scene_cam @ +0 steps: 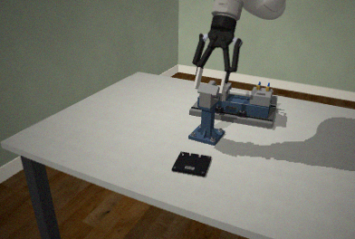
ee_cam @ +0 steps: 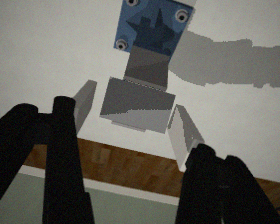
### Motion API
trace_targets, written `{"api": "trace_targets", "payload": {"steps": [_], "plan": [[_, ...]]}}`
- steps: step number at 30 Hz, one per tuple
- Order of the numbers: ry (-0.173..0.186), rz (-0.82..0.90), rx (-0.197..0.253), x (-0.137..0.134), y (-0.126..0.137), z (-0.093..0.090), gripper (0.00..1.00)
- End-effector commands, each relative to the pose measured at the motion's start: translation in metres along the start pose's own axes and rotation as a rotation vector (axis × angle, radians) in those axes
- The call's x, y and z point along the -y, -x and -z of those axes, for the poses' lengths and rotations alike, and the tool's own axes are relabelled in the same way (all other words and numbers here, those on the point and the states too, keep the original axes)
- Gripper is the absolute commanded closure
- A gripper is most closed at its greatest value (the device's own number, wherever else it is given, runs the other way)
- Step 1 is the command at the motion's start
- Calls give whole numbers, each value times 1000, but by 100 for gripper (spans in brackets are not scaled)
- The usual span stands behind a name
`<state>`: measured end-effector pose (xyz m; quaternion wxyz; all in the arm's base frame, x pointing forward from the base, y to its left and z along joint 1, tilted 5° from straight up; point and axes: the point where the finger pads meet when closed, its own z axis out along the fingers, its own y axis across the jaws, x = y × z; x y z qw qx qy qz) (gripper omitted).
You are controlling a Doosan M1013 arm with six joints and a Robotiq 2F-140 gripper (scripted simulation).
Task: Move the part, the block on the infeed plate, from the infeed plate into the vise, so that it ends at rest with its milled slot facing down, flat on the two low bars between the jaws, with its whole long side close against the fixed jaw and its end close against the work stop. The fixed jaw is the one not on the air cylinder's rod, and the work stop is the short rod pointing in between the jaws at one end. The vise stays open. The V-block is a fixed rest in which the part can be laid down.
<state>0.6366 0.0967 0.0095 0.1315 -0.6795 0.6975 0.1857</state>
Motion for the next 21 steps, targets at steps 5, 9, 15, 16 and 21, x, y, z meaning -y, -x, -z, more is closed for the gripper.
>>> {"api": "trace_targets", "payload": {"steps": [5, 9, 15, 16, 21], "plan": [[6, 3, 55, -2, -3, -2, 49], [6, 3, 87, -2, -4, -2, 49], [6, 2, 132, -2, -5, -3, 49], [6, 2, 139, -2, -5, -3, 49], [6, 2, 160, -2, -6, -3, 49]]}}
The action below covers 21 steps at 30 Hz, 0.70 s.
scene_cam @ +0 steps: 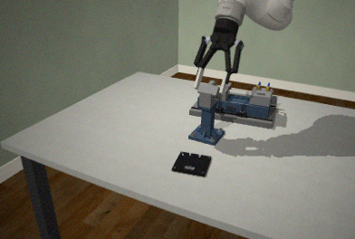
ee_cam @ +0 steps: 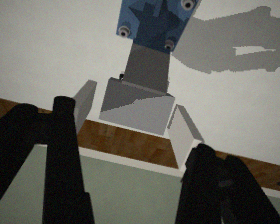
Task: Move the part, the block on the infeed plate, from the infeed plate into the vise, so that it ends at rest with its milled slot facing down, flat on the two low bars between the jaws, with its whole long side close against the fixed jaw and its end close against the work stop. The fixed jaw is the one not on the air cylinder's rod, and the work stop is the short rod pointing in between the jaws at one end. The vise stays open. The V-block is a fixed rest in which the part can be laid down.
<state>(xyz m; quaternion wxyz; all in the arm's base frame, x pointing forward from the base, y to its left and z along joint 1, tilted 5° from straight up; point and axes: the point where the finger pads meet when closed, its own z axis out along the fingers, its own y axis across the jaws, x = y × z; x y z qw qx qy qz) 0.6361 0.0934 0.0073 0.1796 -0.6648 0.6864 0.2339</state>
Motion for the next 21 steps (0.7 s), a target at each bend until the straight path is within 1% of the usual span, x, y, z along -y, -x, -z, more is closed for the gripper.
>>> {"api": "trace_targets", "payload": {"steps": [1, 14, 16, 21], "plan": [[4, 2, 26, -2, -2, -2, 49], [5, 2, 101, -2, -4, -2, 49], [5, 2, 101, -2, -4, -2, 49], [5, 2, 123, -2, -5, -2, 49]]}}
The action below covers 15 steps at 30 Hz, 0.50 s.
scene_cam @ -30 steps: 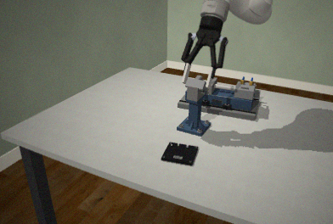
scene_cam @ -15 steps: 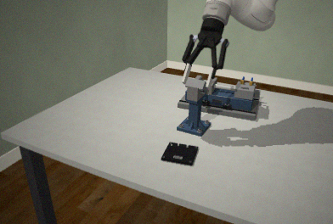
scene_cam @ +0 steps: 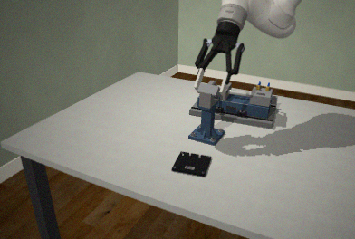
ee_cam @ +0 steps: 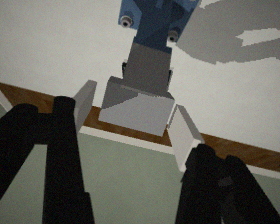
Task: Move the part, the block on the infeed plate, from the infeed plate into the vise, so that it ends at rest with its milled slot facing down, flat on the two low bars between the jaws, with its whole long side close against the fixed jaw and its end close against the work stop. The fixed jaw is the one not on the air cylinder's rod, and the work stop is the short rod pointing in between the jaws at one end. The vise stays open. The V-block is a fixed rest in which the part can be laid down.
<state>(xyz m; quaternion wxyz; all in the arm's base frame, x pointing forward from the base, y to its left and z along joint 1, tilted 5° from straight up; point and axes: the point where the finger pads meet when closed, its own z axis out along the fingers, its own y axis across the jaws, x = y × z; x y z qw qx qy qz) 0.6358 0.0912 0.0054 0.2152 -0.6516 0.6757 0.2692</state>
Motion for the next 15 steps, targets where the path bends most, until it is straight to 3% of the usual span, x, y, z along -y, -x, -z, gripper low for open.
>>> {"api": "trace_targets", "payload": {"steps": [1, 15], "plan": [[3, 2, 21, -2, -2, -1, 49], [3, 2, 57, -2, -3, -1, 49]]}}
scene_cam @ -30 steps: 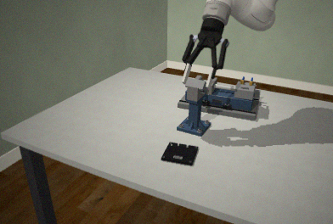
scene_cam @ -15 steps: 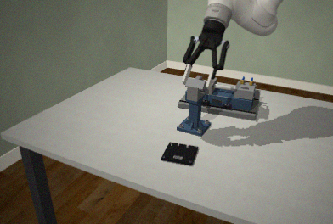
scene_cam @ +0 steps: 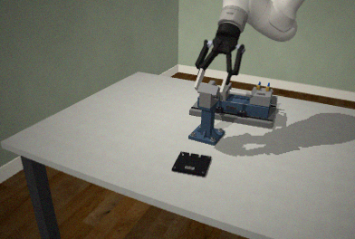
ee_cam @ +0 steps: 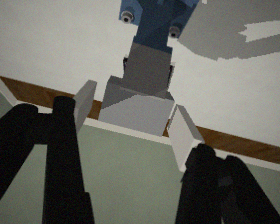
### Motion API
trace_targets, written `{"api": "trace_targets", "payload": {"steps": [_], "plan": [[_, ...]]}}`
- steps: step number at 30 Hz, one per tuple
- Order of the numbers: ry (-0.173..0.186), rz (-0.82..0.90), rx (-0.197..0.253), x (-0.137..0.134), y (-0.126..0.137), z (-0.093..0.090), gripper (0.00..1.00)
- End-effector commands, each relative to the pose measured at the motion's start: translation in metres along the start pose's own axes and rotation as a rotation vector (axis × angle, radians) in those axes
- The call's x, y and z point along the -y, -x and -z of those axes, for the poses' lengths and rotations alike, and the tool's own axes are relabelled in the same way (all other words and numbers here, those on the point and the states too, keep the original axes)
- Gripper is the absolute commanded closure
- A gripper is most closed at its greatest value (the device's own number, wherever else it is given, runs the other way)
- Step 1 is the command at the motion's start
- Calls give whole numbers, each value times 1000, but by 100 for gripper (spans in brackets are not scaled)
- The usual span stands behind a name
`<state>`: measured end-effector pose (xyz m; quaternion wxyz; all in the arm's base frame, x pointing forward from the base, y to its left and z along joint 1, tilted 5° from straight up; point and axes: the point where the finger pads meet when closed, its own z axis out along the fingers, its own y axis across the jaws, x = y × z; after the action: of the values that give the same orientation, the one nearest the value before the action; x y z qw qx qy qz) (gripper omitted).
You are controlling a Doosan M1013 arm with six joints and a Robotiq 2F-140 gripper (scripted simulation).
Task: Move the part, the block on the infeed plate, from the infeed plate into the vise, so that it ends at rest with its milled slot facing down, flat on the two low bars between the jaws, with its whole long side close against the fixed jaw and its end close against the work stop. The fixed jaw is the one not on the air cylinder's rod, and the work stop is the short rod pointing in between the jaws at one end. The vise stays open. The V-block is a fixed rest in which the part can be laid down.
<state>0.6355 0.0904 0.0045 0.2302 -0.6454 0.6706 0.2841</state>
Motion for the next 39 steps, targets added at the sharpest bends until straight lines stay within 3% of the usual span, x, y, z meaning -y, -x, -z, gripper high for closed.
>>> {"api": "trace_targets", "payload": {"steps": [1, 39], "plan": [[3, 2, 13, -2, -2, -1, 49], [2, 2, 29, -2, -2, -1, 49]]}}
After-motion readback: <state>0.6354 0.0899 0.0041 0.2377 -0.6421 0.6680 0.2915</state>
